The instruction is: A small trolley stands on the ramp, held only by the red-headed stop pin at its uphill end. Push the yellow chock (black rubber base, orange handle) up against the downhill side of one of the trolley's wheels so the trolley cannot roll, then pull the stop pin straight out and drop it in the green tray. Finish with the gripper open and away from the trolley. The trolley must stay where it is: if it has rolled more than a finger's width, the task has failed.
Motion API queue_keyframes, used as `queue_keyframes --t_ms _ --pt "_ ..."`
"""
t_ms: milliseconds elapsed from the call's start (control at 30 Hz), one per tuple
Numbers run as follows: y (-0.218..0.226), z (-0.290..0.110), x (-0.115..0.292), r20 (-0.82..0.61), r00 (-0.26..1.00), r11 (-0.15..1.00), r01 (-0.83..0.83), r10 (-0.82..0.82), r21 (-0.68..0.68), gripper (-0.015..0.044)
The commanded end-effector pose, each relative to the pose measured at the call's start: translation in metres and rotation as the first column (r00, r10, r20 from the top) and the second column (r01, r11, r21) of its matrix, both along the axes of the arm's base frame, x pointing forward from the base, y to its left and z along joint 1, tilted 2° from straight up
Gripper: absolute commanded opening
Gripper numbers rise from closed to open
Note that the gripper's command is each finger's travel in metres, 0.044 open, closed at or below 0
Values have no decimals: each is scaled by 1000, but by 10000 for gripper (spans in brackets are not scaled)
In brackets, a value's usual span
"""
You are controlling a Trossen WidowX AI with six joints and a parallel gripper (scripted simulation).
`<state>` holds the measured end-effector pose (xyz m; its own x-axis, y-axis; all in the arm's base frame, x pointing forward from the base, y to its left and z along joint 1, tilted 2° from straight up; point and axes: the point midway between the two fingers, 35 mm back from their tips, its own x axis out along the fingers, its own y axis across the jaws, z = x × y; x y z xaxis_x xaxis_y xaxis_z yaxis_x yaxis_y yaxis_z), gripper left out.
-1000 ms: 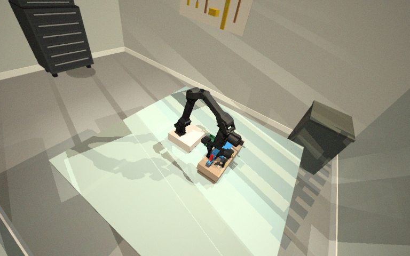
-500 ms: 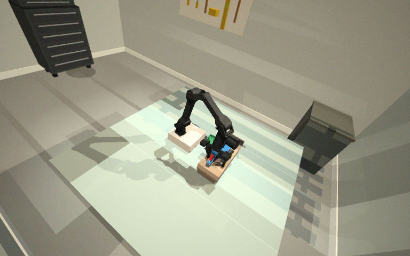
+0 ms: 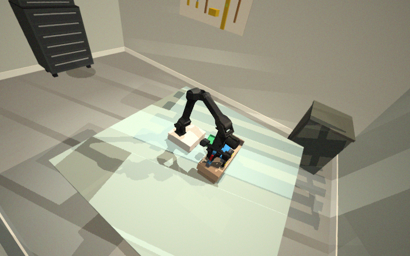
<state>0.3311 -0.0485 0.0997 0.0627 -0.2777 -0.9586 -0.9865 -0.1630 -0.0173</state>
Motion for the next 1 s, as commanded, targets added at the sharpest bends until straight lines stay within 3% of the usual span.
queue_keyframes --t_ms 0,967 --pt "0 2 0 1 1000 1000 -1 1 -1 0" --pt "5 25 -3 -3 1000 1000 -3 3 -3 0"
